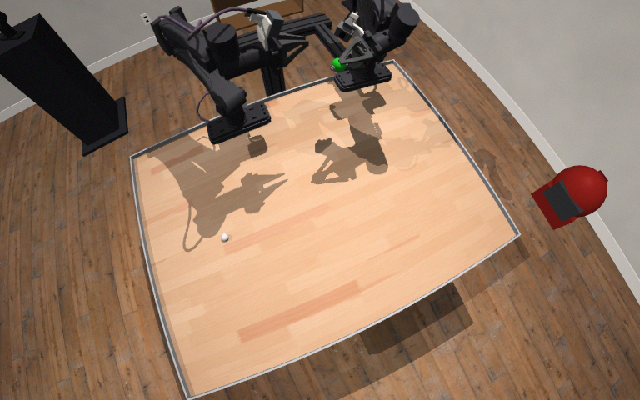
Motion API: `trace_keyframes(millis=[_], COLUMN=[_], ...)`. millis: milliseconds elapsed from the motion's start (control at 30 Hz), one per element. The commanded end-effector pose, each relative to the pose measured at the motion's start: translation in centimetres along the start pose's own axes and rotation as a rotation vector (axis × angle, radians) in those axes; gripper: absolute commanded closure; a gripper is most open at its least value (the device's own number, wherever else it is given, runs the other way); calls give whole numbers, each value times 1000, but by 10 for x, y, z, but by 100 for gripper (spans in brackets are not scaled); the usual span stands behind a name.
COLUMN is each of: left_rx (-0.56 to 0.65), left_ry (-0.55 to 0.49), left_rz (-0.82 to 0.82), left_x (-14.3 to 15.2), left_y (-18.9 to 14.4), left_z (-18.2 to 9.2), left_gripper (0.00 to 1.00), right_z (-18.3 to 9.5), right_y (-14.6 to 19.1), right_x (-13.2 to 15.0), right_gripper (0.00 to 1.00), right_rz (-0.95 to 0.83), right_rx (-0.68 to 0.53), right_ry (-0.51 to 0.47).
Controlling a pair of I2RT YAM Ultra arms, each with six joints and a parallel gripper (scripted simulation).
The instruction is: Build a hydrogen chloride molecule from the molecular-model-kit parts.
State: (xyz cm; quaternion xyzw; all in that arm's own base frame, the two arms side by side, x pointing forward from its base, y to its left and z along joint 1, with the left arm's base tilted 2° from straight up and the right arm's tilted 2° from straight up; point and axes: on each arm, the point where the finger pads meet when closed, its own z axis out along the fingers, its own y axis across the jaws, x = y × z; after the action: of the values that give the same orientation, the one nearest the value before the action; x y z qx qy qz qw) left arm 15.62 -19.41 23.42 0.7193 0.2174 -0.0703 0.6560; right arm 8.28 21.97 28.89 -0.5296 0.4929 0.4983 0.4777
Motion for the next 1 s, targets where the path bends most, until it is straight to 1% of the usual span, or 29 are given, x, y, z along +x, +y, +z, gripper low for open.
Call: trace_keyframes(millis=[0, 200, 367, 433, 633, 933, 967], left_rx=[47, 93, 130, 130, 163, 202, 202], left_ry=[90, 216, 343, 343, 499, 772, 772], left_rz=[-170, -398, -598, -598, -811, -1116, -1116], left_x=[18, 48, 74, 74, 104, 145, 145], left_y=[7, 2, -7, -7, -19, -45, -45], left_z=[6, 9, 9, 9, 6, -7, -7], left_gripper=[100, 100, 100, 100, 100, 100, 100], right_z=[-3, -3, -3, -3, -3, -3, -3], right_y=[3, 3, 3, 3, 3, 3, 3], right_x=[-17, -17, -17, -17, -17, -17, -17], right_gripper=[82, 82, 82, 82, 82, 82, 82], right_rz=[-63, -63, -63, -63, -63, -63, -63], right_rx=[10, 10, 10, 10, 10, 10, 10], right_ry=[-20, -20, -20, -20, -20, -20, -20])
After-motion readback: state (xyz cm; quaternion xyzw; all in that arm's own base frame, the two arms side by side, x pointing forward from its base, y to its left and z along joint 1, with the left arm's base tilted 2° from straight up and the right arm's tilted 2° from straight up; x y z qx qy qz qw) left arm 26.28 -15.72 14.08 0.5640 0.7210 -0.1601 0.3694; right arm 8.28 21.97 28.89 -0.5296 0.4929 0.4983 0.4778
